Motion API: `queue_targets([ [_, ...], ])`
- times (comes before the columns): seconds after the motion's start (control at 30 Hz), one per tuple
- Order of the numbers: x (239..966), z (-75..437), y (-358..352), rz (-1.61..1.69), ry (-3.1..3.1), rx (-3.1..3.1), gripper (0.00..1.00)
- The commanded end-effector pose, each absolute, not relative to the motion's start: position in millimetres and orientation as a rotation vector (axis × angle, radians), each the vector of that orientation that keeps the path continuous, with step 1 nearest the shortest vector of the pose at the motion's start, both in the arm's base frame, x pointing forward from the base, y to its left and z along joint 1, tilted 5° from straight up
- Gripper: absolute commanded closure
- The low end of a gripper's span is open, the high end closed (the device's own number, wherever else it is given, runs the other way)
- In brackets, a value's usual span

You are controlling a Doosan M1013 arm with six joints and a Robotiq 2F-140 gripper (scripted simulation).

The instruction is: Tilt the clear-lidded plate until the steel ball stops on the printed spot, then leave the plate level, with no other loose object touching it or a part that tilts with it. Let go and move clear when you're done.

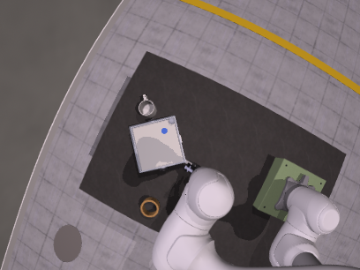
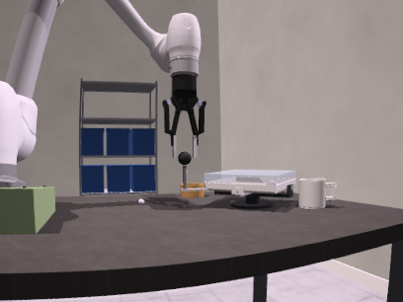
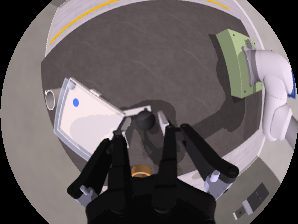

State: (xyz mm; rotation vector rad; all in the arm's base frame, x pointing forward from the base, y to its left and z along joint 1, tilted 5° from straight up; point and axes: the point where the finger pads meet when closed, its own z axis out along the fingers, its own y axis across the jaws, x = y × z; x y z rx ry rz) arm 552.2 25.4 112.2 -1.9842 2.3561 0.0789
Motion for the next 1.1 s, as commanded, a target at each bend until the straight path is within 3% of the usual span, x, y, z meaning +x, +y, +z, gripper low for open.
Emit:
queue_targets([
  [0.0, 552, 112, 25, 0.079, 2.356, -1.984, 0.64],
  [1.07, 552, 91, 27, 0.079, 2.356, -1.984, 0.64],
])
